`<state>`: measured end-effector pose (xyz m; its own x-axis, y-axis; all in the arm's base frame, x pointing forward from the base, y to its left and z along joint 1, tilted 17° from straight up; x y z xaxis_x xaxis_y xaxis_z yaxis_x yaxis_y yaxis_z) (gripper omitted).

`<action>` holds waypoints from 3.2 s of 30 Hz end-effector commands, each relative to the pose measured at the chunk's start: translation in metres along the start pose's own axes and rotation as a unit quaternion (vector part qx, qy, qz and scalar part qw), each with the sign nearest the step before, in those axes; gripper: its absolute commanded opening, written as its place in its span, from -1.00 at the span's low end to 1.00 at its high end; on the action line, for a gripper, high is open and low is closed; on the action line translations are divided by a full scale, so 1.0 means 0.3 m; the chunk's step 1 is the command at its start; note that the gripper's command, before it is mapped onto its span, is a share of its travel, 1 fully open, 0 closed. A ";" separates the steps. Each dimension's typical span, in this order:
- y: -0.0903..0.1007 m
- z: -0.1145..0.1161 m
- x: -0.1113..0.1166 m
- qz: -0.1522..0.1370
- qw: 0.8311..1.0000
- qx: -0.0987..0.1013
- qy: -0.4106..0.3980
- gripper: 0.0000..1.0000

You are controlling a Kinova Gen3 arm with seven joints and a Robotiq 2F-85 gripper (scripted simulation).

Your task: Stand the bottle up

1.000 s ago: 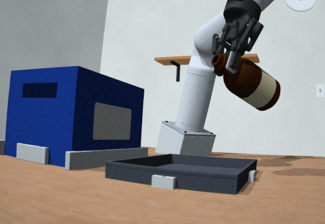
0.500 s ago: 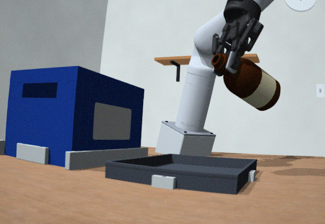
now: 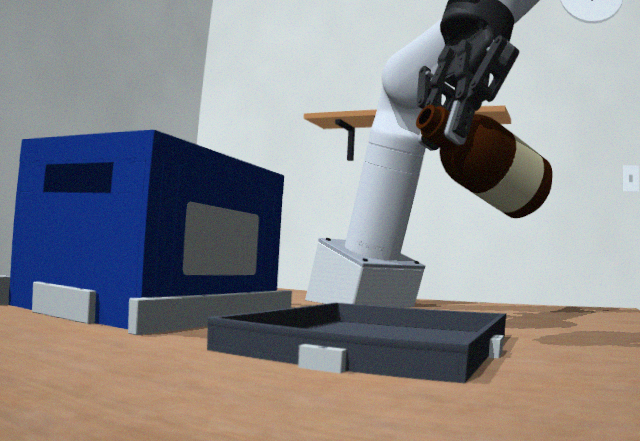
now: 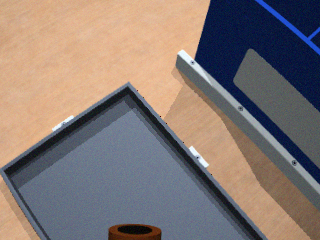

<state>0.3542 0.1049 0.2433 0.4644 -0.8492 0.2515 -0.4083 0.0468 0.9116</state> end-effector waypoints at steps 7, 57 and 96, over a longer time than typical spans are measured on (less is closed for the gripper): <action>0.000 -0.001 0.000 0.004 1.000 0.001 0.000 -1.00; 0.000 0.002 -0.018 0.086 0.996 0.013 0.000 -1.00; -0.001 0.002 -0.020 0.095 0.995 0.013 0.000 -1.00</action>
<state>0.3511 0.1093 0.2412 0.3767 -0.8295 0.4124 -0.5067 0.1882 0.8413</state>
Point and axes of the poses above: the point where the finger pads meet when closed, its own y axis back along the fingers, its own z axis across the jaws, x = y × z, the point moved 3 cm from there along y, back along the fingers, and after that the axes turned 8 degrees about -y, right-handed, at the moved point
